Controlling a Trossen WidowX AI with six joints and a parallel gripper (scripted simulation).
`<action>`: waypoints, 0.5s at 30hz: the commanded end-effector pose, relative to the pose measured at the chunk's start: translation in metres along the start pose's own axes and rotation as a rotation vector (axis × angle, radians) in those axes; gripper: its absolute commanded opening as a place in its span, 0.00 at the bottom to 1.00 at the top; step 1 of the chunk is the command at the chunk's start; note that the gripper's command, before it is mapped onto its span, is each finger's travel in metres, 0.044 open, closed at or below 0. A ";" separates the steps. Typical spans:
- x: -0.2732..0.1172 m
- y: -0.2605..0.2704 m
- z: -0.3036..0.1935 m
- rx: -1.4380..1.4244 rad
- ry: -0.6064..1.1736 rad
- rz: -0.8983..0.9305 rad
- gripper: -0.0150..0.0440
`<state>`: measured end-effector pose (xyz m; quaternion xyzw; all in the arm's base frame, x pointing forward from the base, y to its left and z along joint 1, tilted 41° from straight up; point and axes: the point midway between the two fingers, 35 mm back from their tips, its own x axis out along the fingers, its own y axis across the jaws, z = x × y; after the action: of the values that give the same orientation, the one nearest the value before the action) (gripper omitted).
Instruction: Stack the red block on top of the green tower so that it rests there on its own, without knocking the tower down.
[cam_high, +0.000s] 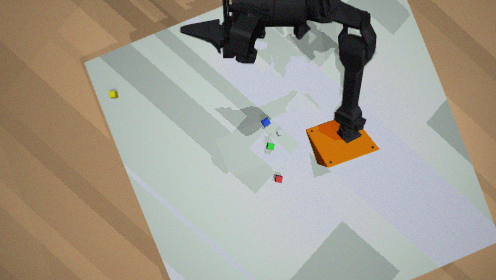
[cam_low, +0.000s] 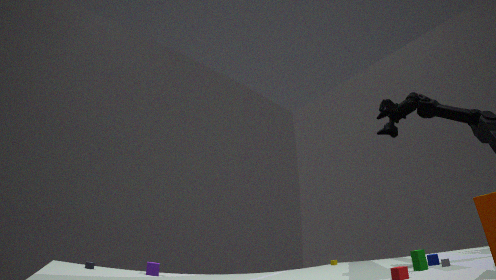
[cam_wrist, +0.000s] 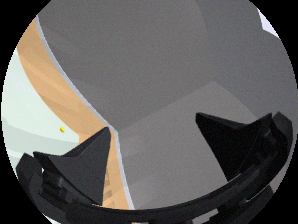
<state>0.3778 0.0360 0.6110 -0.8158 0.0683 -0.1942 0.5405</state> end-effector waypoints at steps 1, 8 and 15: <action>0.015 0.034 0.040 0.095 -0.063 0.090 1.00; 0.026 0.097 0.097 0.300 -0.117 0.274 1.00; 0.024 0.163 0.145 0.493 -0.106 0.474 1.00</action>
<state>0.4617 0.0783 0.4539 -0.6623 0.1513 -0.0529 0.7319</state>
